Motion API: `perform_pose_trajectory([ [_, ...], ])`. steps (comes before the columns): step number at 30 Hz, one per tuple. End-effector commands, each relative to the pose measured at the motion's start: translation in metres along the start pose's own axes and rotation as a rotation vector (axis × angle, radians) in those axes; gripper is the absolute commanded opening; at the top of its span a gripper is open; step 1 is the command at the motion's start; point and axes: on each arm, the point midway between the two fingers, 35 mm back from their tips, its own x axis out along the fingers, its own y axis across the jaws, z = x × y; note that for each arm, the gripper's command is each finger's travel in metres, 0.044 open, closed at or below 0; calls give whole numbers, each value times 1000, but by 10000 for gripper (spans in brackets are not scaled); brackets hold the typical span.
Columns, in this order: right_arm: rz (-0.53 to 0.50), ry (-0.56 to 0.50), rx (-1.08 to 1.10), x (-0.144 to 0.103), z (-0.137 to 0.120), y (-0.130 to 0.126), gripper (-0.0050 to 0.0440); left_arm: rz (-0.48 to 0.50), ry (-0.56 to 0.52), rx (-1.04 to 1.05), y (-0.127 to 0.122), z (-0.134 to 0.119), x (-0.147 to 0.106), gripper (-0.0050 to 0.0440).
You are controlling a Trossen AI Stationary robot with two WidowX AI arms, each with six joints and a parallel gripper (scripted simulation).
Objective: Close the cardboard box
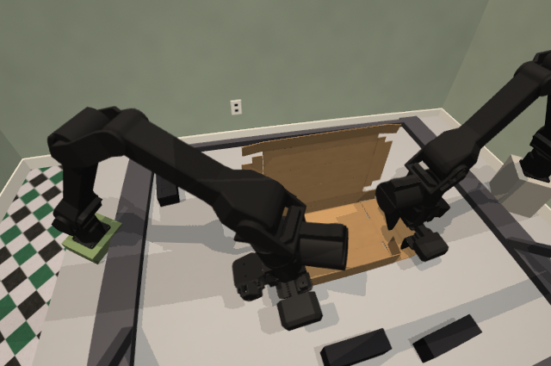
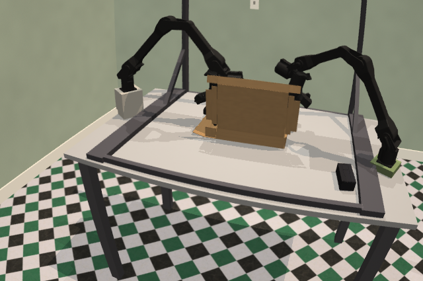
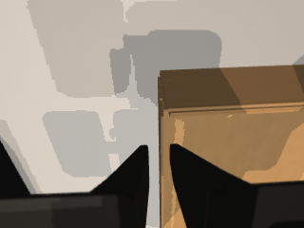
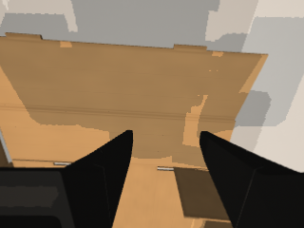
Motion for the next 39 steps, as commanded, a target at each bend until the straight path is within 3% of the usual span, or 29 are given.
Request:
perform_pose_trajectory([
  [1,0,33,0,-10,-8,0,247,9,22,3,1,-4,-4,58],
  [13,0,33,0,0,-7,0,247,8,22,4,0,-2,7,58],
  [16,0,15,0,5,-1,0,247,8,22,4,0,-2,7,0],
  [21,0,30,0,10,-2,0,247,8,22,4,0,-2,7,0],
  [33,0,-2,0,47,44,1,247,8,22,4,0,-2,7,0],
  [39,0,37,0,47,41,1,247,7,22,4,0,-2,7,0],
])
